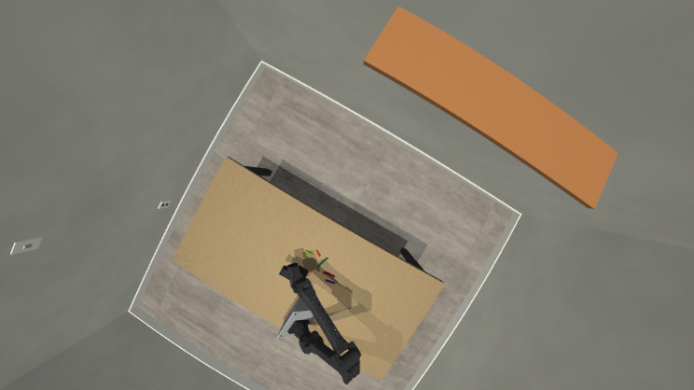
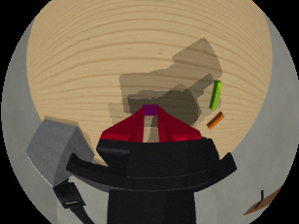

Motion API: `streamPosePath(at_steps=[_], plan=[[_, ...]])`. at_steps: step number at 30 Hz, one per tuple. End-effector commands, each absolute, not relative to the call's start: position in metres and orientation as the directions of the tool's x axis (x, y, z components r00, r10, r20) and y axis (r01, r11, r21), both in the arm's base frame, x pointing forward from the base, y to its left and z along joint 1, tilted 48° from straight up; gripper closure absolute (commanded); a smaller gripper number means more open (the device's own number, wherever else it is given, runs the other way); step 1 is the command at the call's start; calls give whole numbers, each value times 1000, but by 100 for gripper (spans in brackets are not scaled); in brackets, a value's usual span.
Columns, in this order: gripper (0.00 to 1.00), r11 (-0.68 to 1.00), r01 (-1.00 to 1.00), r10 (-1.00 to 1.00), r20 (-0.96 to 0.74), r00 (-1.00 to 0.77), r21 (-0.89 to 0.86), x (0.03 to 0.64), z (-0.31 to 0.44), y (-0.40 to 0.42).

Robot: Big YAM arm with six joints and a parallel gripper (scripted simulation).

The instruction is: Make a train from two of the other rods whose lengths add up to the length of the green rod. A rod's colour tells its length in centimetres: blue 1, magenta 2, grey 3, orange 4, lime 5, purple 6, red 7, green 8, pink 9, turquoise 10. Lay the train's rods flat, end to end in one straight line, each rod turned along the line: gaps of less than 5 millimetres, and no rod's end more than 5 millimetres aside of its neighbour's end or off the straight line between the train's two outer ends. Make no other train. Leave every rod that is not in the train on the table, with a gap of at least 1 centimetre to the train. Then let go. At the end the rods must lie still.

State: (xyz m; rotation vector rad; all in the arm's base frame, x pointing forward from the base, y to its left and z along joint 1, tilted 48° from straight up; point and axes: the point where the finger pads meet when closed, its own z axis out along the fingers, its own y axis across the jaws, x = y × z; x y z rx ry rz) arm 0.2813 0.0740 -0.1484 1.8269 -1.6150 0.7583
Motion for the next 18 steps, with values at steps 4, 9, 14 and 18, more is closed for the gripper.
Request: streamPosePath(at_steps=[4, 9, 14, 18], plan=[[86, -145, -988, -665, 733, 142, 60, 281, -159, 75], [86, -127, -991, -680, 724, 113, 36, 291, -155, 75], [86, -127, -991, -680, 724, 113, 36, 291, -155, 75], [86, -125, -992, -680, 724, 111, 34, 291, -155, 75]])
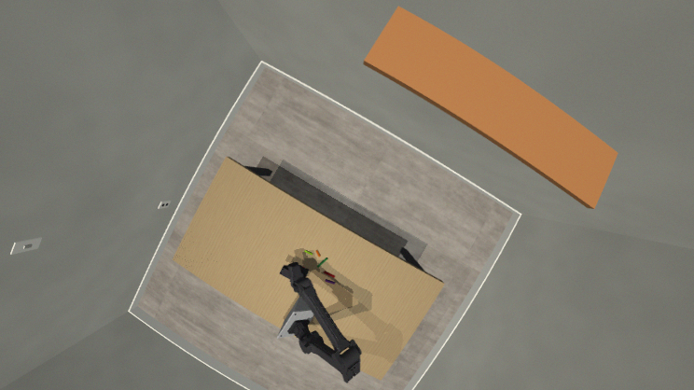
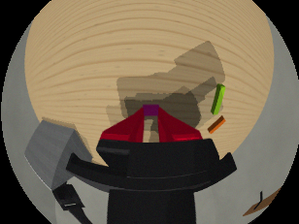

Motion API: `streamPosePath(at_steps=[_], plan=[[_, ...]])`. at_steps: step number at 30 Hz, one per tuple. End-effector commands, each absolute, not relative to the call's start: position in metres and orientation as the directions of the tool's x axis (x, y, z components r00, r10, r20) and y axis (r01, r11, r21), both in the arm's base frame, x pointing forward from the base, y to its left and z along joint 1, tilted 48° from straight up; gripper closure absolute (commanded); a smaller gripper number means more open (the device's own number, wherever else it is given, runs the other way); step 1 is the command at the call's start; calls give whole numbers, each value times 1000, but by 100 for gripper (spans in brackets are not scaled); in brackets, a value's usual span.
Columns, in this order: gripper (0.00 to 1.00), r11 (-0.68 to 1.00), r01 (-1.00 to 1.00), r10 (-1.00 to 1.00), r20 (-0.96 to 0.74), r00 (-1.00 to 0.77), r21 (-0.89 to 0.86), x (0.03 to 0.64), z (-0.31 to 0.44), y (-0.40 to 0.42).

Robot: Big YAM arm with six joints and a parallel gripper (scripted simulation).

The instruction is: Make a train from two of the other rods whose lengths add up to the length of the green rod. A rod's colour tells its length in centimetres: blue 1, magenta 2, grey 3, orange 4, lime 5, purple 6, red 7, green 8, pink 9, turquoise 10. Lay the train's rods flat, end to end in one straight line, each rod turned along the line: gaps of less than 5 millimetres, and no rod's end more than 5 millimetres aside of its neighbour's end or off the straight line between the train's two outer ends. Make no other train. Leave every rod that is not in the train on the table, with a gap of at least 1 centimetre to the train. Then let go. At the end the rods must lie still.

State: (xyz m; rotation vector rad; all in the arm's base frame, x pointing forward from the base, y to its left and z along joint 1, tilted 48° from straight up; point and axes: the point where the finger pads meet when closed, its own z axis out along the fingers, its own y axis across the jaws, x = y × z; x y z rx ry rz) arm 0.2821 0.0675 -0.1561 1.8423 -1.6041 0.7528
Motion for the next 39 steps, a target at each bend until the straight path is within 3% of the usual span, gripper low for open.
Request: streamPosePath(at_steps=[1, 39], plan=[[86, -125, -992, -680, 724, 111, 34, 291, -155, 75], [86, -138, -990, -679, 724, 122, 38, 293, -161, 82]])
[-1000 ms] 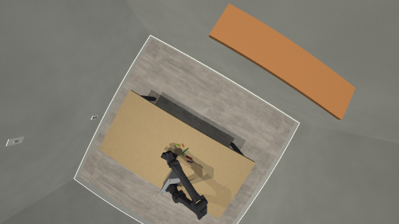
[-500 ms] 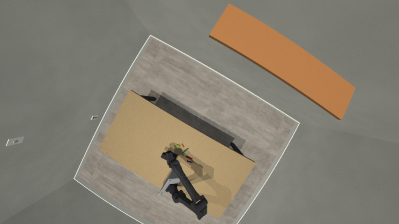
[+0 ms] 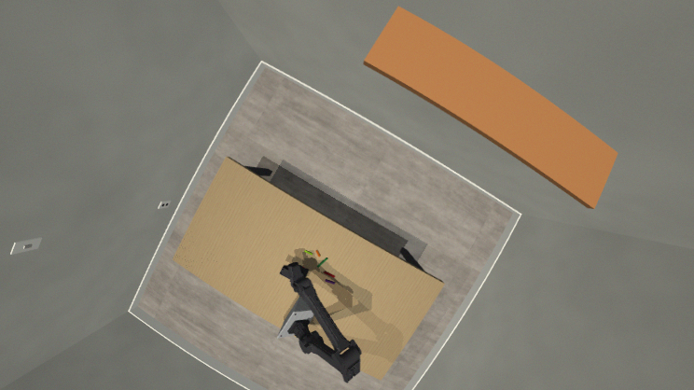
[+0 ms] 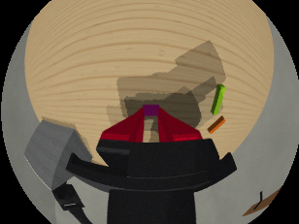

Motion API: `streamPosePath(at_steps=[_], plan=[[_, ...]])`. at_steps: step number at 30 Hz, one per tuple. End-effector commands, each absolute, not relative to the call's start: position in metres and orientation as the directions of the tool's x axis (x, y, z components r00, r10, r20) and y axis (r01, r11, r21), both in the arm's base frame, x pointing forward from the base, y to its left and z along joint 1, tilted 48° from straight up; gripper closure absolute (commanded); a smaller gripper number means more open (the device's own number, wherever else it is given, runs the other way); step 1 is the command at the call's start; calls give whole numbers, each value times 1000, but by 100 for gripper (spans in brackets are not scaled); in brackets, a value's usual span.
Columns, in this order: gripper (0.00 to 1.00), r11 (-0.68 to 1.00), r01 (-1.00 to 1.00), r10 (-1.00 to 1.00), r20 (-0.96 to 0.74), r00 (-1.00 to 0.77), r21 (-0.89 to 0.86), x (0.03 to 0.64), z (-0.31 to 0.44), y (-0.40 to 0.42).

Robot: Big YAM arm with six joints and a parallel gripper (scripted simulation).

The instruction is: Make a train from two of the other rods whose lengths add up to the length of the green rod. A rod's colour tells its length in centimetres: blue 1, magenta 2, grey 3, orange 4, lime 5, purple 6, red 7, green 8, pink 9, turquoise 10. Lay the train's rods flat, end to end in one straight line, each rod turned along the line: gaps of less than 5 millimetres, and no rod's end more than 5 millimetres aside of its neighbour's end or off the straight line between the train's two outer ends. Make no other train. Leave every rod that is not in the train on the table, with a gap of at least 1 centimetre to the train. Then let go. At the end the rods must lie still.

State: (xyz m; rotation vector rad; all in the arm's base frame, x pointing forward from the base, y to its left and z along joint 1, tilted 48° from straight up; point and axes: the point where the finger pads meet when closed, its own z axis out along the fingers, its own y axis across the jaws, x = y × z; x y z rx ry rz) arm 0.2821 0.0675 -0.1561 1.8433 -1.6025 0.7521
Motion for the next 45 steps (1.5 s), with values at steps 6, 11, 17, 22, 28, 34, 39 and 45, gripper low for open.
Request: streamPosePath(at_steps=[6, 11, 17, 22, 28, 34, 39, 45], plan=[[86, -140, -990, -682, 722, 120, 32, 295, -160, 84], [86, -140, -990, -682, 722, 119, 32, 295, -160, 84], [86, -140, -990, -682, 722, 119, 32, 295, -160, 84], [86, -140, -990, -682, 722, 119, 32, 295, -160, 84], [86, -140, -990, -682, 722, 120, 32, 295, -160, 84], [86, -142, -989, -684, 720, 119, 29, 298, -162, 88], [86, -141, -990, -685, 719, 117, 27, 299, -162, 88], [86, -142, -990, -685, 719, 118, 28, 299, -162, 88]])
